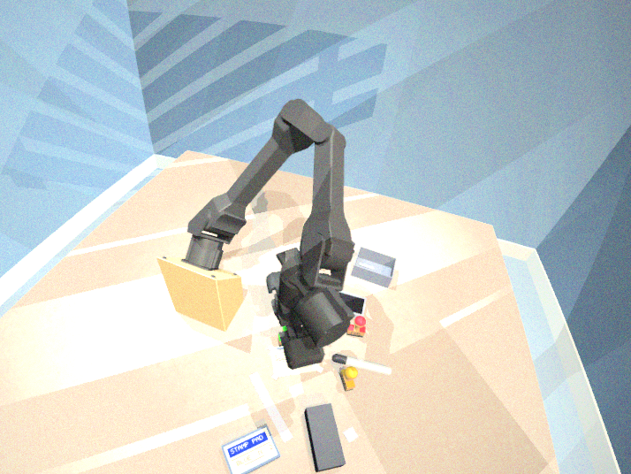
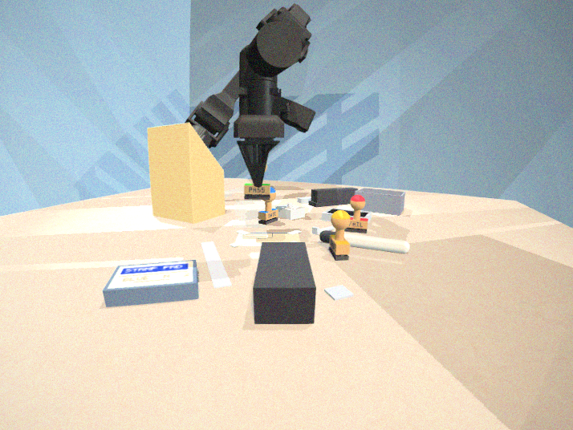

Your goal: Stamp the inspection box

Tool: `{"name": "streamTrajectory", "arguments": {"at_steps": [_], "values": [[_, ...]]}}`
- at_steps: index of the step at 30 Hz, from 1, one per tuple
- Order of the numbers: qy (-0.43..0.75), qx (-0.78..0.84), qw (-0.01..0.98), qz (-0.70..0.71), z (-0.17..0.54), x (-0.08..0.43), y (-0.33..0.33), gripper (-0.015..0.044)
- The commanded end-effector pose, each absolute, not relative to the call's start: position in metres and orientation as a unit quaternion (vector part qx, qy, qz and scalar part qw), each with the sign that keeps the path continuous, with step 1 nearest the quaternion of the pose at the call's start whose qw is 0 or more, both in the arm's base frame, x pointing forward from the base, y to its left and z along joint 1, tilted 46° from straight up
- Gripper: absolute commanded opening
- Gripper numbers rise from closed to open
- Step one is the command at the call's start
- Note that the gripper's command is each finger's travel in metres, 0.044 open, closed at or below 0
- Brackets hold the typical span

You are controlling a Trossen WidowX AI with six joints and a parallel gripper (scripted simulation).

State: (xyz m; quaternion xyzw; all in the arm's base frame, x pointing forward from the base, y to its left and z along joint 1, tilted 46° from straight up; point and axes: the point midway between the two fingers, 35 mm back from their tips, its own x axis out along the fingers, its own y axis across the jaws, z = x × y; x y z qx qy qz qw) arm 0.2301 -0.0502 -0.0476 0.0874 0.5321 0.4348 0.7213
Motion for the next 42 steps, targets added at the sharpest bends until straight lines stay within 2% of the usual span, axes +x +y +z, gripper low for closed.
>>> {"name": "streamTrajectory", "arguments": {"at_steps": [1,42], "values": [[0.533,0.092,0.721,0.433,-0.049,0.230,-0.048,0.0000],[0.530,0.092,0.723,0.433,-0.069,0.233,-0.029,0.0000]]}}
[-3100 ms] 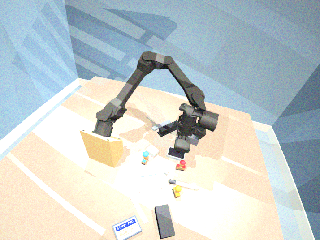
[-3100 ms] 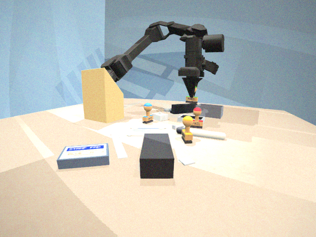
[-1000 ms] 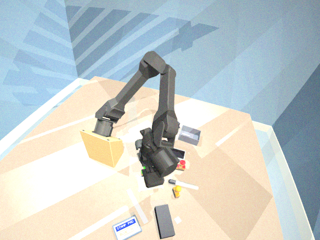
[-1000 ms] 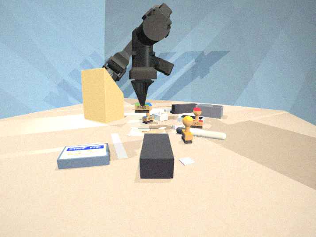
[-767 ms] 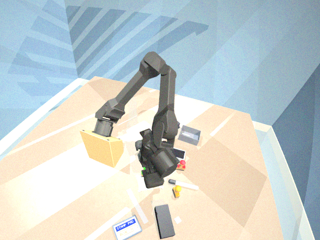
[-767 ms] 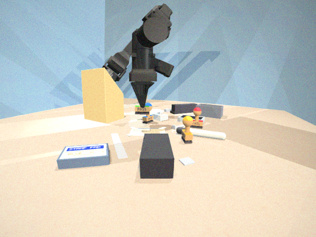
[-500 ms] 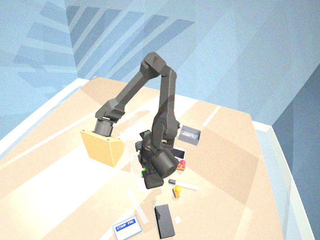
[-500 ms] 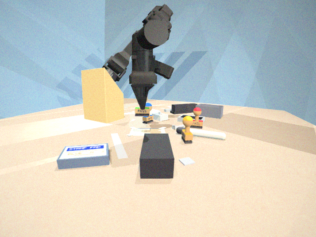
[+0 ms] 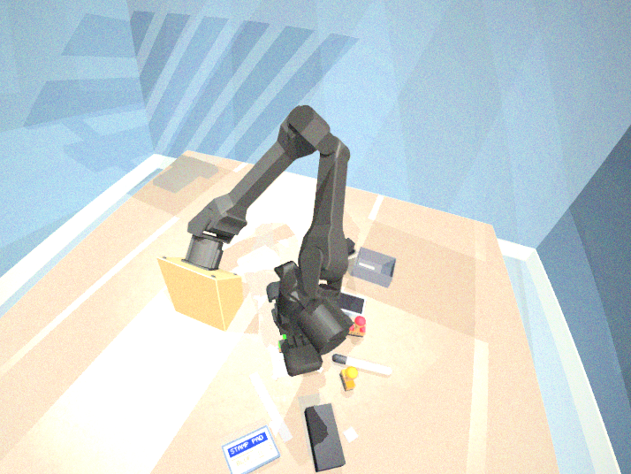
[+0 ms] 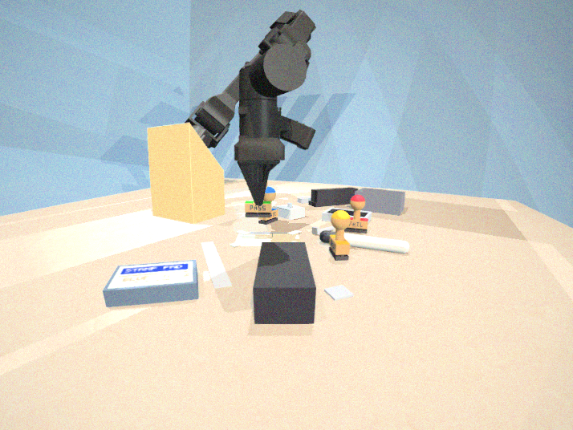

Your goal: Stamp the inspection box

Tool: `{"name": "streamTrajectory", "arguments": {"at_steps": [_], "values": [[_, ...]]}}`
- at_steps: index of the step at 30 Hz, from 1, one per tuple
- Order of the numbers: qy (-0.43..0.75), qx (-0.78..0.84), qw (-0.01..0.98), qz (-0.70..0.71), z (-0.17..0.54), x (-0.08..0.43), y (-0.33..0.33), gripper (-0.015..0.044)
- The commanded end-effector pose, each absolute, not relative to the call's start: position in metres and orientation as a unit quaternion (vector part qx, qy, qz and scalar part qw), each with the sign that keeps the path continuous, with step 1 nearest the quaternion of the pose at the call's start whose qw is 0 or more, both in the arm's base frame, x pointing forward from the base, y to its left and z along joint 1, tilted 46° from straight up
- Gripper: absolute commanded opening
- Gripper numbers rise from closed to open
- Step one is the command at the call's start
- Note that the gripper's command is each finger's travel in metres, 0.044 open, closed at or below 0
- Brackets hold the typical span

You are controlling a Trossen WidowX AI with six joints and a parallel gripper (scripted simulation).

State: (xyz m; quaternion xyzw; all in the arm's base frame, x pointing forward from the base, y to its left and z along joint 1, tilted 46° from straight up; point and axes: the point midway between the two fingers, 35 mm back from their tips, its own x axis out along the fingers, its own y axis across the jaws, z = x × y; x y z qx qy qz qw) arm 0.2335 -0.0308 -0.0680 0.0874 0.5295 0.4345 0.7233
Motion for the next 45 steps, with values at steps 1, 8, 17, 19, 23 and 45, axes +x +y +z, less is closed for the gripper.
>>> {"name": "streamTrajectory", "arguments": {"at_steps": [1,8,17,19,23,45], "values": [[0.530,0.092,0.723,0.433,-0.070,0.233,-0.029,0.0000],[0.529,0.092,0.724,0.433,-0.073,0.233,-0.025,0.0000],[0.529,0.093,0.724,0.433,-0.077,0.233,-0.021,0.0000],[0.529,0.093,0.724,0.433,-0.078,0.233,-0.020,0.0000],[0.528,0.093,0.724,0.433,-0.080,0.233,-0.018,0.0000],[0.526,0.094,0.725,0.435,-0.088,0.233,-0.007,0.0000]]}}
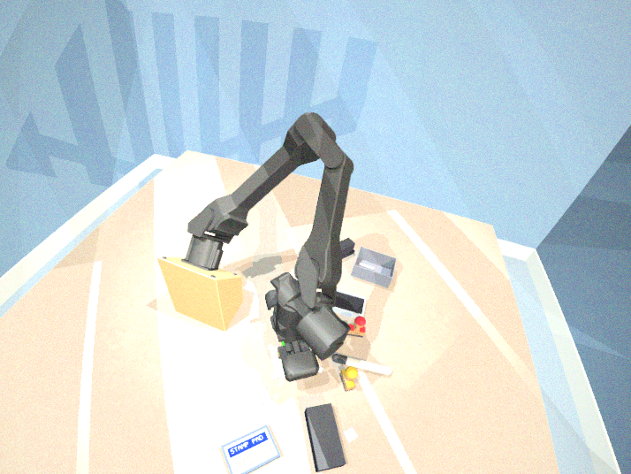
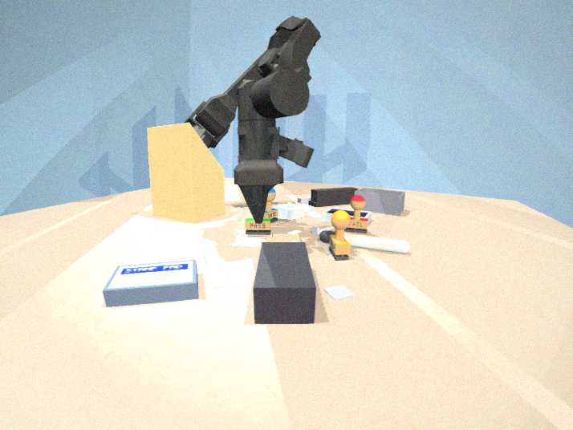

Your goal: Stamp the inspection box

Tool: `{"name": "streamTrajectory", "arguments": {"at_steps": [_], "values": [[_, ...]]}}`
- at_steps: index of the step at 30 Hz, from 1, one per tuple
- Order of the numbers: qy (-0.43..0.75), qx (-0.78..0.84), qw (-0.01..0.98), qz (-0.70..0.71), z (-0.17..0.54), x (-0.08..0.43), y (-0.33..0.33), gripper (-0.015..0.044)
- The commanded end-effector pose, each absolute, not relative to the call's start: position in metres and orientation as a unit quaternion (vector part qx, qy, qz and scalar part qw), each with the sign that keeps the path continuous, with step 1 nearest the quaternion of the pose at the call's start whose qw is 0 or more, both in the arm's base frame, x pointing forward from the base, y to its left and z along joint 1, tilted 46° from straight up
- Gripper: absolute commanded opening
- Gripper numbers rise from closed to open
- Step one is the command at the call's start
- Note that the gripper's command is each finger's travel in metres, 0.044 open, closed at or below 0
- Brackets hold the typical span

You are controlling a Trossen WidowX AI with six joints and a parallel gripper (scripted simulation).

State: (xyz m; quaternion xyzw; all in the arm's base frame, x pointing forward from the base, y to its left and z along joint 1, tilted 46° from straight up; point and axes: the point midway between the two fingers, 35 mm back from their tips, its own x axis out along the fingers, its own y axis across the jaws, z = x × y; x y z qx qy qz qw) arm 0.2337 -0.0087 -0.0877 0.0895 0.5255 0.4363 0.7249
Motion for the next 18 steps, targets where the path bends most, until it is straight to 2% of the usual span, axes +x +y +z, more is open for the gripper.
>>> {"name": "streamTrajectory", "arguments": {"at_steps": [1,18], "values": [[0.526,0.094,0.725,0.435,-0.0885,0.2326,-0.0072,0.0000],[0.526,0.094,0.725,0.435,-0.0905,0.2328,-0.0051,0.0000]]}}
